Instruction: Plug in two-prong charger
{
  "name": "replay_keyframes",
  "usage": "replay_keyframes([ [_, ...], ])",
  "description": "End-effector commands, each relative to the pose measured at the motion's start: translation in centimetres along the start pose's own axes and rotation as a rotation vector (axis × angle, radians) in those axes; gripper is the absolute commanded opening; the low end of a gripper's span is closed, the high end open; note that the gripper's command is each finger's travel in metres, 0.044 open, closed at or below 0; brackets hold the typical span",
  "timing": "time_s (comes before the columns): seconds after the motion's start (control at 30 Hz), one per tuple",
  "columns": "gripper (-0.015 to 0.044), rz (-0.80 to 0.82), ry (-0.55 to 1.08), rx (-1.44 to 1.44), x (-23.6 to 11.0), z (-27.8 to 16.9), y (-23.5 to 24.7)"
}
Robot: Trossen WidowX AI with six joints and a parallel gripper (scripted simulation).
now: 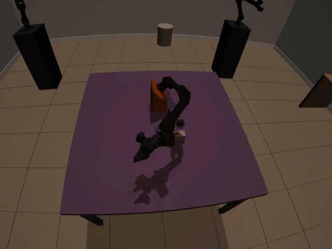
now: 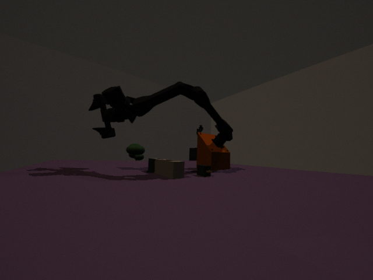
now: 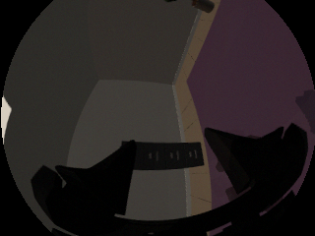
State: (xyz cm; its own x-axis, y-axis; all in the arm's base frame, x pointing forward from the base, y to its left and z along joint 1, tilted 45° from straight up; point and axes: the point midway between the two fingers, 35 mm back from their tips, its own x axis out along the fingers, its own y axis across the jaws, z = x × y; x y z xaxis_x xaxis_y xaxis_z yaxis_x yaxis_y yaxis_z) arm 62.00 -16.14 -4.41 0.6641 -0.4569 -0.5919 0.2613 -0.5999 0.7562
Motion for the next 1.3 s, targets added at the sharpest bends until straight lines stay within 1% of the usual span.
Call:
replay_keyframes([
  [0.0,0.0426,-0.002,0.001,-0.005,0.0,0.0,0.0],
  [0.03,0.044,-0.006,0.003,-0.019,-0.1,-0.1,-0.1],
  [0.6,0.044,-0.143,0.112,-0.486,-4.3,-2.1,-2.1],
  [1.27,0.044,-0.252,0.317,-1.021,-10.2,-3.5,-4.8],
])
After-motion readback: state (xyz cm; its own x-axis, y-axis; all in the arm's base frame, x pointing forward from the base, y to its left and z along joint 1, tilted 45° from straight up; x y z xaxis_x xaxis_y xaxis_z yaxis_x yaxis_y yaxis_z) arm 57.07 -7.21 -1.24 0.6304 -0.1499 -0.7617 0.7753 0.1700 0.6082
